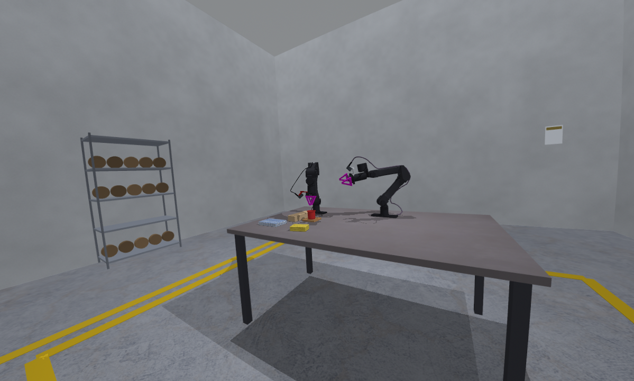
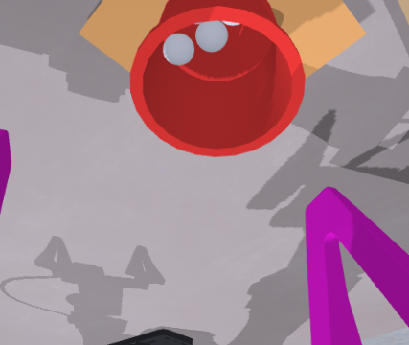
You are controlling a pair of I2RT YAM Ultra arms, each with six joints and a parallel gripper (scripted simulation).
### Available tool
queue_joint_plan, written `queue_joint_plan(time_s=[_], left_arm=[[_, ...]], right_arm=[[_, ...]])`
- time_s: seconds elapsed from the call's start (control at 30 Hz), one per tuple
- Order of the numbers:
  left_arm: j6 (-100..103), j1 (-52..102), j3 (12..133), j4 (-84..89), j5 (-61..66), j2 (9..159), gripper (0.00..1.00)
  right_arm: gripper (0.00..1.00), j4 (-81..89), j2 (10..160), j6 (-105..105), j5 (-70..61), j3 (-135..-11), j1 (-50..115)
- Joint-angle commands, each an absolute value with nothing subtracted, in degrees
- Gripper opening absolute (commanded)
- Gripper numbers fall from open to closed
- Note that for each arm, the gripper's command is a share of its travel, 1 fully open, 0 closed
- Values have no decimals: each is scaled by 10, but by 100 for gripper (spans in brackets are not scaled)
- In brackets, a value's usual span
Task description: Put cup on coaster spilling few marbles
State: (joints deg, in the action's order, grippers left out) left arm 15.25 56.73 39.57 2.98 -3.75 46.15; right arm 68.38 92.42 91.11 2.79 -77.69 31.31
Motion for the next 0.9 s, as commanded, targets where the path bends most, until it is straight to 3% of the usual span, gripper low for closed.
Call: queue_joint_plan(time_s=[0.0, 0.43, 0.87], left_arm=[[139, 550, 410, 23, -32, 457, 100], [84, 368, 472, 13, -24, 501, 100], [36, 193, 535, 3, -13, 545, 100]], right_arm=[[100, 691, 912, 870, 54, -782, 325], [100, 500, 763, 638, 123, -613, 373], [100, 320, 617, 391, 82, -450, 363]])
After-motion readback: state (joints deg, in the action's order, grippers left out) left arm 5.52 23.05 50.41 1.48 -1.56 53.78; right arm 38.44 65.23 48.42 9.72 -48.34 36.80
